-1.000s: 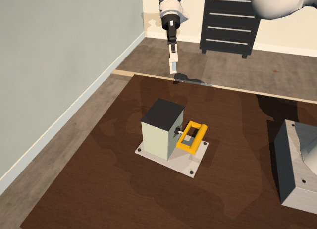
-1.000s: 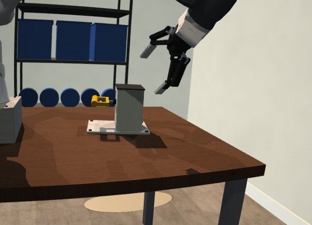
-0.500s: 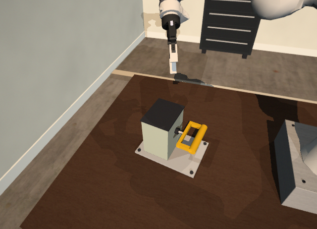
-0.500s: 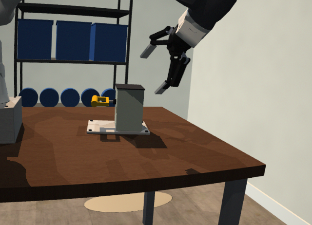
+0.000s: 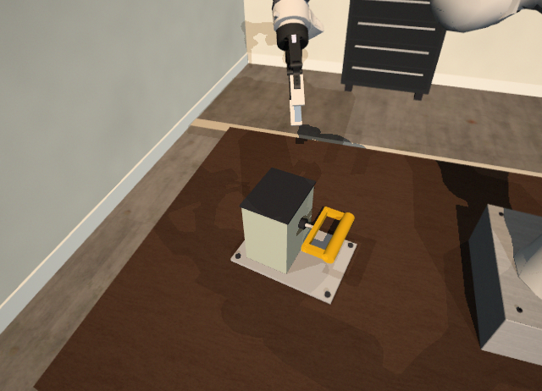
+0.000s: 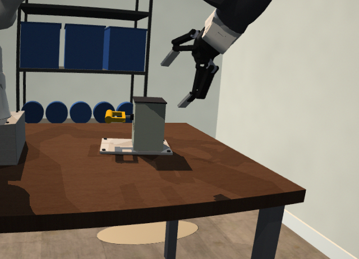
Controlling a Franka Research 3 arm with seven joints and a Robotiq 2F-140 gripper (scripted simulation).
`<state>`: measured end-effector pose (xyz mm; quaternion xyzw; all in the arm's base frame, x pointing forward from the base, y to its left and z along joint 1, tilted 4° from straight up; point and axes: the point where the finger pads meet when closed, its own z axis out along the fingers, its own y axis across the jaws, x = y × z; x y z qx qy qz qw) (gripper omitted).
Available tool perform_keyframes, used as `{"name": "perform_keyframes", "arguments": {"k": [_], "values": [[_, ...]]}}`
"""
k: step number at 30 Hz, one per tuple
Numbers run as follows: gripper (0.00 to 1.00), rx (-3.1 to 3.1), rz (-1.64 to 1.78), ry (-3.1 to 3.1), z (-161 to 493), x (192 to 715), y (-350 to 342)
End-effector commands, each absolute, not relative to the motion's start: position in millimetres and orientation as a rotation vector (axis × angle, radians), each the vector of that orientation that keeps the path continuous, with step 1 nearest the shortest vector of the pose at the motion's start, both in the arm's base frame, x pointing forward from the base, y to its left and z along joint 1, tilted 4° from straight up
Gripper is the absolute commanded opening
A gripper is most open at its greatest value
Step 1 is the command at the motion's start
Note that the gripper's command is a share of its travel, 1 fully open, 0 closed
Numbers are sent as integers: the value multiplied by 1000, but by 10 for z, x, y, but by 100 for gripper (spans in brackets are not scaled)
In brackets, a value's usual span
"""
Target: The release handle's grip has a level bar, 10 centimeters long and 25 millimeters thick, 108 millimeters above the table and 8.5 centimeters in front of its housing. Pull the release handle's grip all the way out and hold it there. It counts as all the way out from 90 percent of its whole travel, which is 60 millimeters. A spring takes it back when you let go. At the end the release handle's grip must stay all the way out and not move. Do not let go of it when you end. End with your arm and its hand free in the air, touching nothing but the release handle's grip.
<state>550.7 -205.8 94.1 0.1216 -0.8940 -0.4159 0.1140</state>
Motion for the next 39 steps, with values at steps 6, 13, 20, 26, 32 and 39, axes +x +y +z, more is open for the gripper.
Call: {"name": "perform_keyframes", "arguments": {"k": [6, 13, 20, 26, 32, 39], "values": [[100, 457, -1221, -2637, 1013, 5544, -1991], [100, 638, -1218, -2648, 1154, 5579, -1857], [100, 887, -1198, -2640, 1333, 5603, -1657], [100, 1098, -1169, -2610, 1472, 5604, -1479], [100, 1291, -1132, -2565, 1590, 5590, -1310], [100, 1490, -1085, -2499, 1704, 5560, -1130]]}}
